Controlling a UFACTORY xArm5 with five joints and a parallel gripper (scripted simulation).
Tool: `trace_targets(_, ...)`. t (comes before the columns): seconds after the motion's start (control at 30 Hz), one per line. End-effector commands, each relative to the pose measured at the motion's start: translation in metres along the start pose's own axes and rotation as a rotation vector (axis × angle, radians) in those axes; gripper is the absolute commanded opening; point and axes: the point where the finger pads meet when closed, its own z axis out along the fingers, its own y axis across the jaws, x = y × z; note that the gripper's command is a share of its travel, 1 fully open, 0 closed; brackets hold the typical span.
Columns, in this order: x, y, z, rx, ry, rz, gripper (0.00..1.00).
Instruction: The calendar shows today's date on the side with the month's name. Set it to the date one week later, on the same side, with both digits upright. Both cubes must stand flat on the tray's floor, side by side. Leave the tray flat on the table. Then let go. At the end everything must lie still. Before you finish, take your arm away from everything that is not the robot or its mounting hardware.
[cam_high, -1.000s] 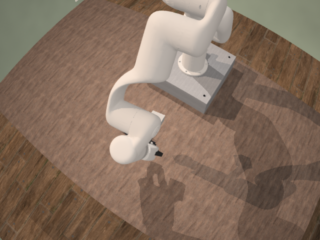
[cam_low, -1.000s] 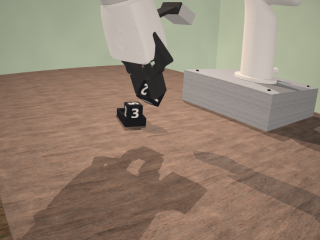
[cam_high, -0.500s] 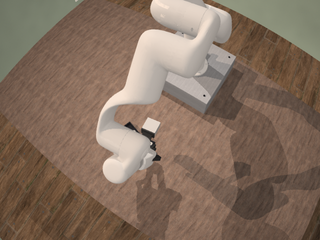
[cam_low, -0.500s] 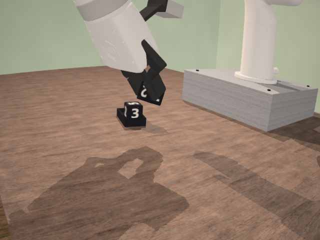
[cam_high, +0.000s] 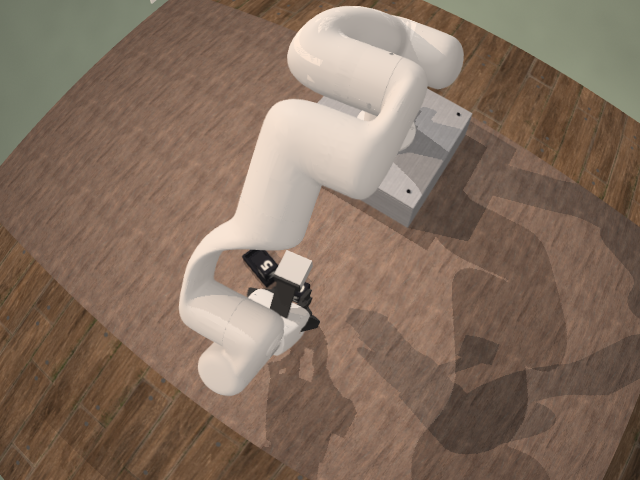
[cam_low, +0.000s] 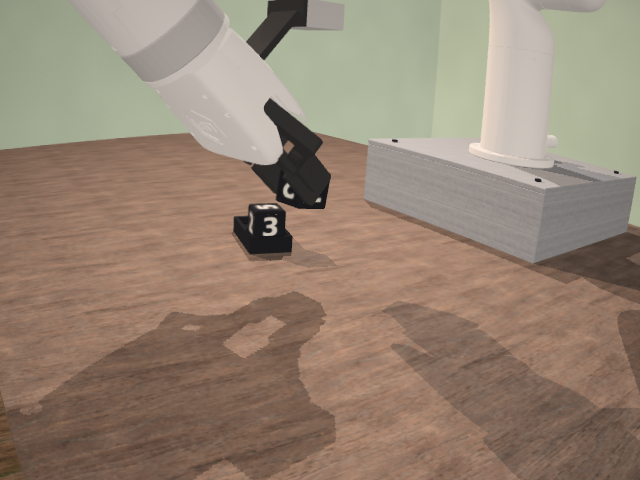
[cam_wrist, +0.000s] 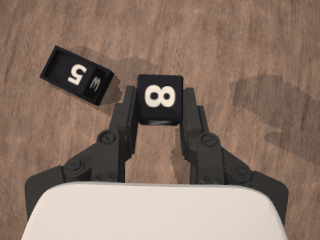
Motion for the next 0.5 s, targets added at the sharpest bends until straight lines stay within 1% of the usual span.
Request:
trace_targets(0.0, -0.0021, 0.0001, -0.0021, 0.000, 0.087, 0.000, 0.29)
trace_targets(0.07, -0.0026, 0.0001, -0.0019, 0.000, 0.129, 0.000, 0.29)
trace_targets(0.2, -0.0026, 0.0001, -0.0018, 0.000, 0.139, 0.000, 0.29)
trace_targets(0.47, -0.0026, 0.0001, -0.0018, 0.000, 0.139, 0.000, 0.29)
